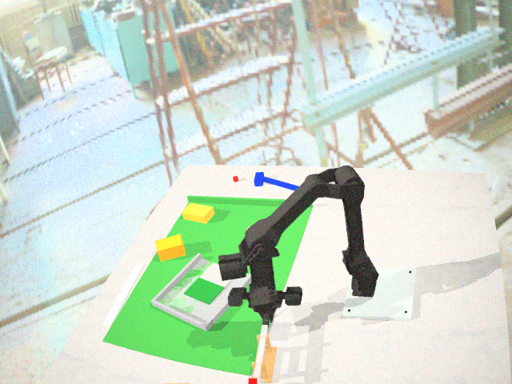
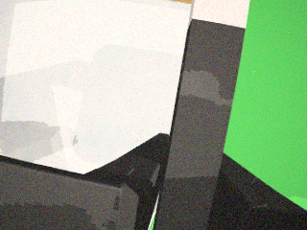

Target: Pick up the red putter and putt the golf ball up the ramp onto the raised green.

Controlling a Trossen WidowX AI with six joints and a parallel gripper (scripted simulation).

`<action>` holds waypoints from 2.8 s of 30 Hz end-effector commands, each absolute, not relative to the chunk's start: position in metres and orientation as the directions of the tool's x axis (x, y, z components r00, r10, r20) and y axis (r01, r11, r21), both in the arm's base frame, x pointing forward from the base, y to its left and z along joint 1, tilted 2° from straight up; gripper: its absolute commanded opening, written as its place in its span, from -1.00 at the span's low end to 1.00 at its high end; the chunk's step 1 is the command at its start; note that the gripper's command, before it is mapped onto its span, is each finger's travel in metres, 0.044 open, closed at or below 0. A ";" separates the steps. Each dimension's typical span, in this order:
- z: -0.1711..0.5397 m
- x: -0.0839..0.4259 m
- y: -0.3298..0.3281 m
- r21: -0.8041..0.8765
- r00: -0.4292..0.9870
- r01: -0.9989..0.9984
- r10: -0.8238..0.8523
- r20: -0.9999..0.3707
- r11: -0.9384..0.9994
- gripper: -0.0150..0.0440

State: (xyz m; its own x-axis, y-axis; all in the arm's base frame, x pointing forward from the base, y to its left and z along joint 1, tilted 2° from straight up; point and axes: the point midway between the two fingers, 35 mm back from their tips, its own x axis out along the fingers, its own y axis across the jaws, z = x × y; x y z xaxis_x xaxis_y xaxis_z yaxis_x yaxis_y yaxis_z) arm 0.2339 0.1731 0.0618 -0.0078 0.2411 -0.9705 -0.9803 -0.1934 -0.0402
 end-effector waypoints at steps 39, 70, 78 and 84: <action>0.157 0.264 0.109 -0.016 0.045 -0.988 0.189 -0.981 0.152 -0.49; 0.170 0.268 -0.052 -0.026 0.114 -0.591 0.052 -0.992 0.806 -0.49; 0.173 0.254 -0.090 -0.027 0.103 -0.407 0.017 -0.995 0.913 -0.49; 0.176 0.240 -0.117 -0.030 0.091 -0.257 -0.007 -0.996 0.966 -0.49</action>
State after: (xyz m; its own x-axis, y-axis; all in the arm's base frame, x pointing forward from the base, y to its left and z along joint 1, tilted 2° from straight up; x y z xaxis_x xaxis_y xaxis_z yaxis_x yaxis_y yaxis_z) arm 0.2478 -0.1028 0.1704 0.0839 0.0110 -0.9964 -0.3444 0.9386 -0.0186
